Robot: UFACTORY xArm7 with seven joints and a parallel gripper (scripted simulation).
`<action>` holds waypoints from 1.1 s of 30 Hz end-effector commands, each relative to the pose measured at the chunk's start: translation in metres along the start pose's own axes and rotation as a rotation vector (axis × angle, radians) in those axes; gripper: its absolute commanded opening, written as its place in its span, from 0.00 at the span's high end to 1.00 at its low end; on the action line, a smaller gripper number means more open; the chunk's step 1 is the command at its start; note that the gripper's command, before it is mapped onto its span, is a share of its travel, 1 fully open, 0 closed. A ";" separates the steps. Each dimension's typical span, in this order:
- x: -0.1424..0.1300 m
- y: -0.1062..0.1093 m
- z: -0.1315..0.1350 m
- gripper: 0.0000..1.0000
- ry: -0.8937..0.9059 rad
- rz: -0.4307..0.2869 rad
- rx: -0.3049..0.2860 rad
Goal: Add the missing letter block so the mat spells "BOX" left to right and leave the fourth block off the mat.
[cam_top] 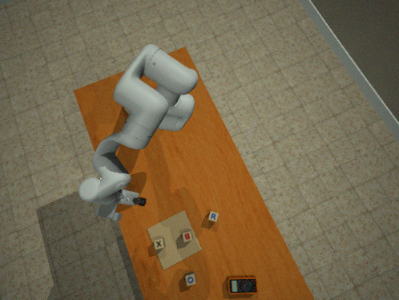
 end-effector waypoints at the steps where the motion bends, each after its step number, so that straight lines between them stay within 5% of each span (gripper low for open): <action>1: 0.001 0.001 0.000 0.00 0.001 0.004 0.000; 19: 0.001 0.001 -0.003 0.00 0.002 0.003 -0.002; 33: -0.017 -0.050 -0.139 0.00 0.099 -0.030 -0.123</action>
Point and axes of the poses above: the point where the finger pads meet when closed, its own y axis back along the fingers, its own z axis across the jaws, x = y × z, the point moved 3 cm from there along y, back along the fingers, and after that the axes turned 9 degrees about -y, right-handed, at the moved point
